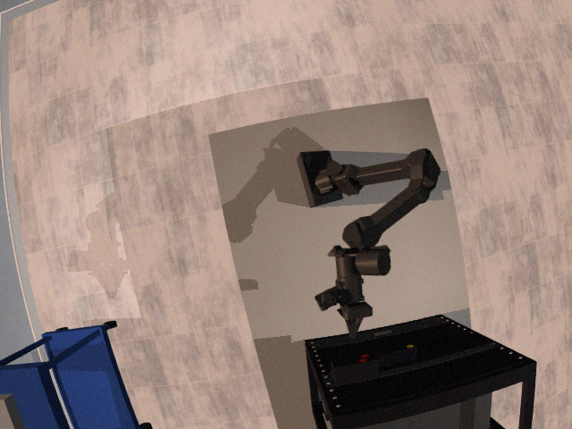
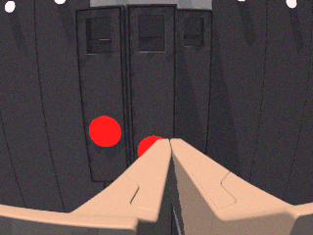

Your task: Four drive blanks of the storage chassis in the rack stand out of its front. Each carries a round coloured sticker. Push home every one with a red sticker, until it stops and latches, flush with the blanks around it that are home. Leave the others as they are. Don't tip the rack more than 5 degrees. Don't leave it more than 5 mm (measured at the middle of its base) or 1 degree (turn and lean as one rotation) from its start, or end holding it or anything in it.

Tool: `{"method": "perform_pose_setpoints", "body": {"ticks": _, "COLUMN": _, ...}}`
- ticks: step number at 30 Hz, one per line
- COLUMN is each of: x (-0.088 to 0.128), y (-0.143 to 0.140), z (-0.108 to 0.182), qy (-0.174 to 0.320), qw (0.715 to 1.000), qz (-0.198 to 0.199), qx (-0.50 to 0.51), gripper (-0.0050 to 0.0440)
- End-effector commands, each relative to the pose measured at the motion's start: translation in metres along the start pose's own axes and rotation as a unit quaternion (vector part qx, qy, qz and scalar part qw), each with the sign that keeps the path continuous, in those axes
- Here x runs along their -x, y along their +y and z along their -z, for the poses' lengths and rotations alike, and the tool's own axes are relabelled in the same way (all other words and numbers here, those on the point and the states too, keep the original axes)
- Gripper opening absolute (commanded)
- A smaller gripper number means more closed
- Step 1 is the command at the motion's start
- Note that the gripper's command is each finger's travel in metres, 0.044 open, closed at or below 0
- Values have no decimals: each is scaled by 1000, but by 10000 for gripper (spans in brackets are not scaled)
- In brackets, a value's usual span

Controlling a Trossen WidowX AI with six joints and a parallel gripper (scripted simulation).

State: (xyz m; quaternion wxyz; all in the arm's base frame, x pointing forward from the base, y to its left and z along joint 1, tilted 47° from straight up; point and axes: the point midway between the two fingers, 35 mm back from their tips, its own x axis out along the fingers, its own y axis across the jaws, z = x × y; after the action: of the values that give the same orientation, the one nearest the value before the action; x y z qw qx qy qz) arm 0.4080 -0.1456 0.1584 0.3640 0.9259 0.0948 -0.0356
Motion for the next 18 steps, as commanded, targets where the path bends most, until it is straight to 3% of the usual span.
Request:
{"method": "perform_pose_setpoints", "body": {"ticks": 1, "x": -1, "y": 8, "z": -1, "qy": 8, "qw": 1000, "qz": -5, "qx": 8, "gripper": 0}}
{"method": "perform_pose_setpoints", "body": {"ticks": 4, "x": -8, "y": 8, "z": -1, "qy": 8, "qw": 1000, "qz": -5, "qx": 8, "gripper": 0}}
{"method": "perform_pose_setpoints", "body": {"ticks": 9, "x": -37, "y": 8, "z": 0, "qy": 8, "qw": 1000, "qz": -5, "qx": 8, "gripper": 0}}
{"method": "perform_pose_setpoints", "body": {"ticks": 18, "x": -39, "y": 8, "z": 0, "qy": 8, "qw": 1000, "qz": -5, "qx": 8, "gripper": 0}}
